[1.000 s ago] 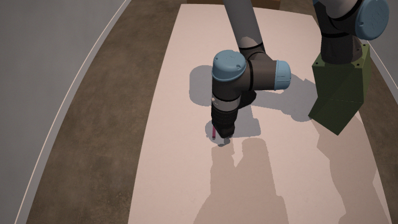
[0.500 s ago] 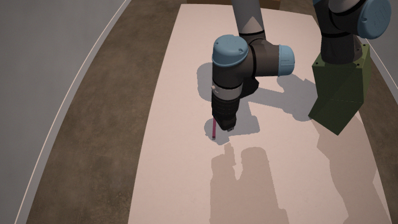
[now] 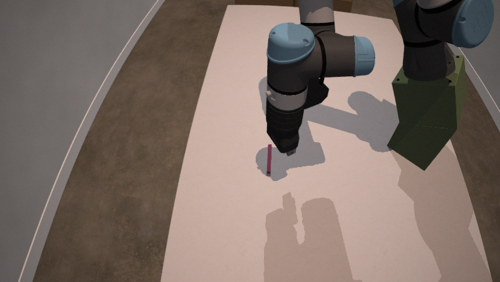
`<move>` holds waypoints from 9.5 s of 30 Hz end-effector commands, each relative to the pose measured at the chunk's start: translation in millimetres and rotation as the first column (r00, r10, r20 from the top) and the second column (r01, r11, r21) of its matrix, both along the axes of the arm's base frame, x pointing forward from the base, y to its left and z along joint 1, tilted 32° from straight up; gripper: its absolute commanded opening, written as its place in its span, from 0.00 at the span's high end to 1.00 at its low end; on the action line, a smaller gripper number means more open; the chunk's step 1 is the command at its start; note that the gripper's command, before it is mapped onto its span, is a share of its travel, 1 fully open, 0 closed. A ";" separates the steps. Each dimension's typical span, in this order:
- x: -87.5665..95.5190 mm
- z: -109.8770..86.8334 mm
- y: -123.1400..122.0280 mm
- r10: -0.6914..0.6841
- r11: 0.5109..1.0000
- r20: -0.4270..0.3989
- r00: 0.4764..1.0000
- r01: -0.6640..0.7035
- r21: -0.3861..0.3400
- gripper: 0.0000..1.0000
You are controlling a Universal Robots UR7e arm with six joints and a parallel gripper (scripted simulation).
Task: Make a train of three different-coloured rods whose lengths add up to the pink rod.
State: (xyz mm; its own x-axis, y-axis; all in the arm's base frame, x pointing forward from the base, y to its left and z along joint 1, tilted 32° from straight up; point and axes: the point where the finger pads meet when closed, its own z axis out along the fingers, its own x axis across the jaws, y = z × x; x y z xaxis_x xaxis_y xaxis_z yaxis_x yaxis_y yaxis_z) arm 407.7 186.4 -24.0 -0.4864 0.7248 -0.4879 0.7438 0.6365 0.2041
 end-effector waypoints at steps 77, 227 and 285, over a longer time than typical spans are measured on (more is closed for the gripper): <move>-13.6 -6.7 -140.2 -0.025 1.000 0.008 1.000 0.025 0.014 0.76; 12.6 -55.0 -155.4 -0.025 1.000 0.008 1.000 0.025 0.014 0.46; -28.6 21.2 -131.7 -0.025 1.000 0.008 1.000 0.025 0.014 0.00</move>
State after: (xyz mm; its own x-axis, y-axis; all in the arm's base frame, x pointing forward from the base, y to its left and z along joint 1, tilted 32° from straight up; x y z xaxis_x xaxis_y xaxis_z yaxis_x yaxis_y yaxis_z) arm 379.0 54.5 -3.2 -0.4643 0.7434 -0.4814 0.7580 0.6147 0.2182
